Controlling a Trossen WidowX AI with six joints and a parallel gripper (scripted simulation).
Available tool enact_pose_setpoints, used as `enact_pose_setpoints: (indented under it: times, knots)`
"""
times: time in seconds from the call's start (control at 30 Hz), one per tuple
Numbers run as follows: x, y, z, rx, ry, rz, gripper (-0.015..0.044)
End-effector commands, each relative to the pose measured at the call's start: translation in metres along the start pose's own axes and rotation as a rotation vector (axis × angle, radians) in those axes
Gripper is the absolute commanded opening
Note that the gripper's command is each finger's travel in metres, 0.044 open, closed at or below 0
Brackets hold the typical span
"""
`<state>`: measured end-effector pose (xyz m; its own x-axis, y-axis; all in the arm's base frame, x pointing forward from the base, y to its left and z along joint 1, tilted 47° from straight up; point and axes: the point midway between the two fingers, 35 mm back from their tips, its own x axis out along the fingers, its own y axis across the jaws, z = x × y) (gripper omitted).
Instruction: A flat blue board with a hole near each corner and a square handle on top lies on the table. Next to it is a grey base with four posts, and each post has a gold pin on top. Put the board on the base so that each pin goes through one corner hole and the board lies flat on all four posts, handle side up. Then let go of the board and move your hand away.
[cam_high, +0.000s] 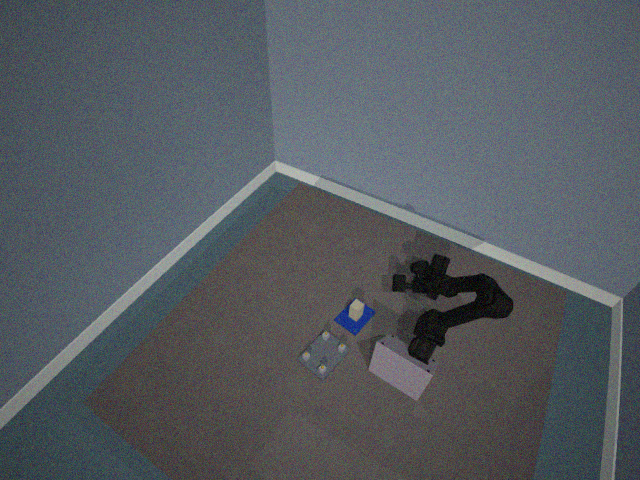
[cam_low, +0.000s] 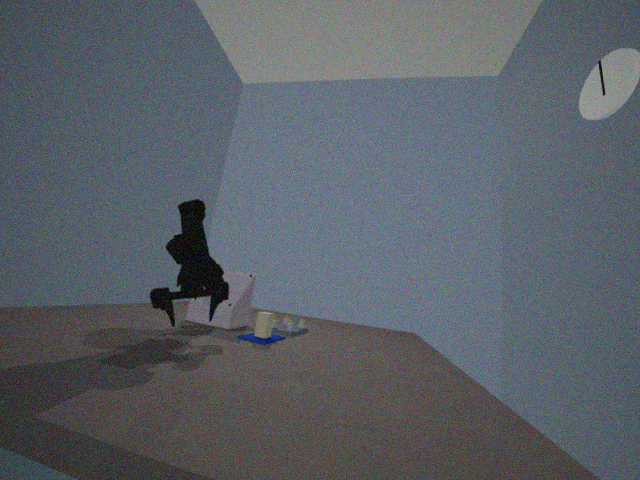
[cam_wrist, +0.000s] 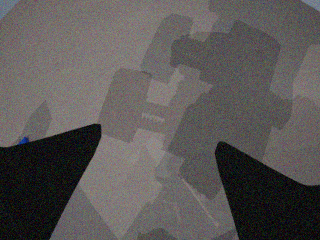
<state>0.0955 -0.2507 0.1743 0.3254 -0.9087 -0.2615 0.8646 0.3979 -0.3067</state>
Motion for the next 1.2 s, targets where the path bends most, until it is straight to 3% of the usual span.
enact_pose_setpoints:
  times: [0.0,0.13,0.3,0.57,0.83,1.0,1.17]
  knots:
    - [0.0,0.001,0.0,0.002,0.004,0.003,0.0426]
    - [0.006,0.022,-0.003,0.031,0.096,0.074,0.044]
    - [0.008,0.074,-0.013,0.041,0.333,0.209,0.044]
    - [-0.018,0.153,-0.027,-0.158,0.609,0.323,0.044]
    - [-0.054,0.198,-0.037,-0.502,0.776,0.201,0.044]
    - [-0.083,0.228,-0.031,-0.781,0.724,0.076,0.044]
    - [-0.087,0.232,-0.029,-0.818,0.706,0.059,0.044]
